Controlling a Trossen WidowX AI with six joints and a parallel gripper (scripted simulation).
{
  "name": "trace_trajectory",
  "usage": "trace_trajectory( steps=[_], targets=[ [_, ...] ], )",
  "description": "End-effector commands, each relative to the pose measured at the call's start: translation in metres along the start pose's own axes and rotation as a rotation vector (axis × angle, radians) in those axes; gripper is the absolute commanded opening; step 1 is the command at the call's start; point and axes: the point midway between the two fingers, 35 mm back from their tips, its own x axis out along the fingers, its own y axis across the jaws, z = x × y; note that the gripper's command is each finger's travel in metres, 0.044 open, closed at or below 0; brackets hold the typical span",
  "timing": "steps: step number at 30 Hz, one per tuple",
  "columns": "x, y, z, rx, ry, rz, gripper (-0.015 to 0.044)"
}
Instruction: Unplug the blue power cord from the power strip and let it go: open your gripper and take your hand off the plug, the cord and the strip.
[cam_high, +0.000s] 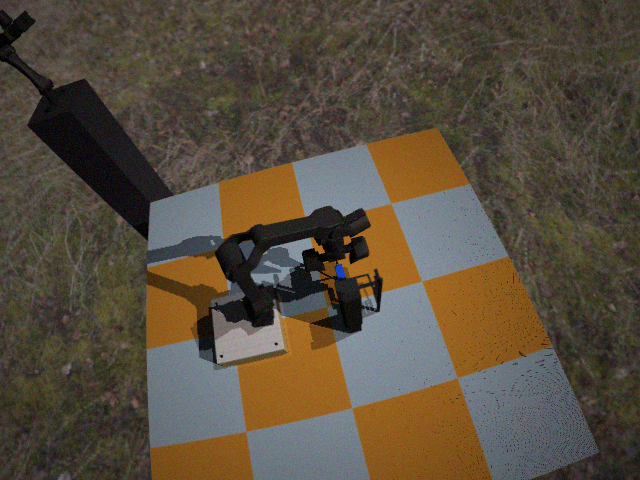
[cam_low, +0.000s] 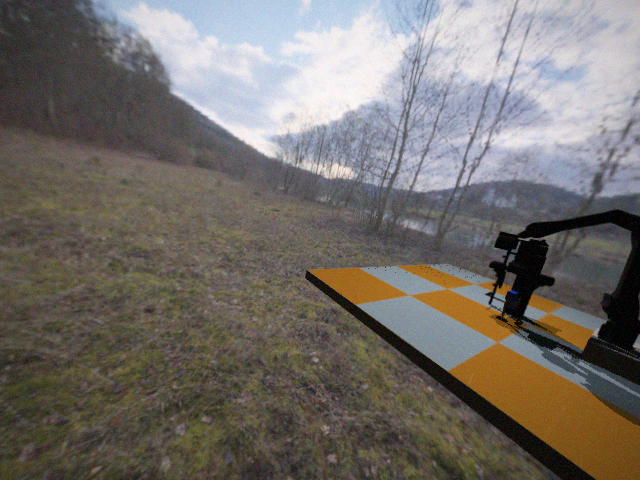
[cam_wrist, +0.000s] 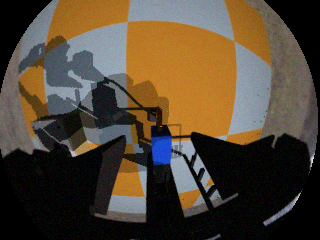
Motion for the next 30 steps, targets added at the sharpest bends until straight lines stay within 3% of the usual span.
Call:
trace_trajectory(
  steps=[1, 4, 30],
  targets=[
    [-0.007, -0.002, 0.03, -0.008, -0.007, -0.006, 0.044],
    [-0.011, 0.0, 0.051, -0.008, -0.009, -0.005, 0.044],
    [-0.011, 0.0, 0.051, -0.008, -0.009, -0.005, 0.044]
  ],
)
